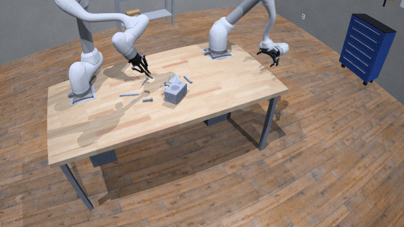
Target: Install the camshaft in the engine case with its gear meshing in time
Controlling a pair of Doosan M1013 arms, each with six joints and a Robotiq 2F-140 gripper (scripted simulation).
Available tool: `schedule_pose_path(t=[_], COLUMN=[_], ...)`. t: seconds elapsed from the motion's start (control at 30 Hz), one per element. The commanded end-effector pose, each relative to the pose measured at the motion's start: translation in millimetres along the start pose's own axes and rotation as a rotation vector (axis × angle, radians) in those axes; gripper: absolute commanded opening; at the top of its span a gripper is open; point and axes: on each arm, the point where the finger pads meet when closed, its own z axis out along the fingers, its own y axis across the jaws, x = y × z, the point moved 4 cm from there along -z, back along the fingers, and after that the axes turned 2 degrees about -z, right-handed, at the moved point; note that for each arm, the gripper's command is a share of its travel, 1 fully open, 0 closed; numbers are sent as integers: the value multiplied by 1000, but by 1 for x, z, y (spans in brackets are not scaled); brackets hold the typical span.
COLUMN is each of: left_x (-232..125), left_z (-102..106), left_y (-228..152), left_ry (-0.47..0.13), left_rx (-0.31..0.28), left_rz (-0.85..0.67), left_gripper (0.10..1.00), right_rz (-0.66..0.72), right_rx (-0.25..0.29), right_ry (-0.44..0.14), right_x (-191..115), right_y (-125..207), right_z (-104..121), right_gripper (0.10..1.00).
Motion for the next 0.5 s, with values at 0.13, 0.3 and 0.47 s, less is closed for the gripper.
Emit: schedule_pose_path(t=[0.13, 0.3, 0.47], left_x=[1, 1, 1], left_z=[0, 0, 0], left_y=[0, 0, 0], left_ry=[0, 0, 0], left_rx=[0, 0, 0], left_rz=[1, 1, 1], left_gripper=[1000, 1000, 1000], right_rz=[-229, -401, -572], right_rx=[-17, -18, -18], right_ry=[36, 59, 82], right_x=[-8, -14, -20], right_y=[0, 1, 1], right_z=[-2, -3, -4], right_gripper=[142, 142, 142])
